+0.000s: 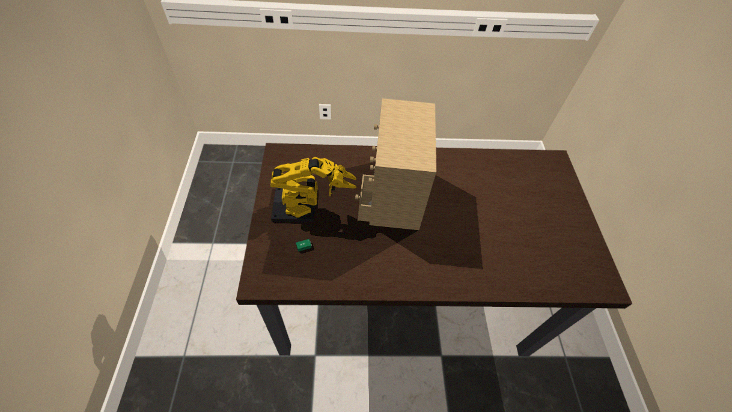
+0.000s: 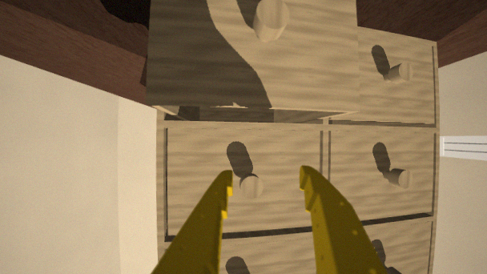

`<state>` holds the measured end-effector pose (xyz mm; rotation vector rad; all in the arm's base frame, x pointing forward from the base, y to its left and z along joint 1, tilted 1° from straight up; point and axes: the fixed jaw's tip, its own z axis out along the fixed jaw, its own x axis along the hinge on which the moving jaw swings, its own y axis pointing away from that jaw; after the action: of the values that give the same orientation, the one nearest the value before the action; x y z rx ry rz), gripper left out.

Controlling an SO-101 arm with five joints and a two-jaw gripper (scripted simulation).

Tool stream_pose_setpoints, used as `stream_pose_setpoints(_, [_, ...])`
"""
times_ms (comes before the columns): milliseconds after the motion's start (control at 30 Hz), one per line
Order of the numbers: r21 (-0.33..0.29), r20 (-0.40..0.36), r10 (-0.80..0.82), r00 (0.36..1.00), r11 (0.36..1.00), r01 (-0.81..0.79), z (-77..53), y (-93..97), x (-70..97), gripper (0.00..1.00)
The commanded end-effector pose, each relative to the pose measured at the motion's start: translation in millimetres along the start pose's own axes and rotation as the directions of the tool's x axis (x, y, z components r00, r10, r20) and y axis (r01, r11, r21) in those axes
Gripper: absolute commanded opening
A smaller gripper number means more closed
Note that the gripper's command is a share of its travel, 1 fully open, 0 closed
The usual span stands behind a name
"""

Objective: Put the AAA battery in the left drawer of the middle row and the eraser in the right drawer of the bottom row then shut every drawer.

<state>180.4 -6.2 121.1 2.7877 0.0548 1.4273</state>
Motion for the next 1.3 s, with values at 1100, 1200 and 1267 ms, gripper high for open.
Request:
stream_pose_setpoints(1100, [0.013,0.062,-0.004,0.998,1.0,0.003,27.4,-3.0,-19.3,0.21])
stream_pose_setpoints(1200, [0.013,0.062,-0.004,0.998,1.0,0.003,27.4,-3.0,-19.3,0.21])
stream_pose_setpoints(1267, [0.013,0.062,-0.004,0.998,1.0,0.003,27.4,-3.0,-19.3,0.21])
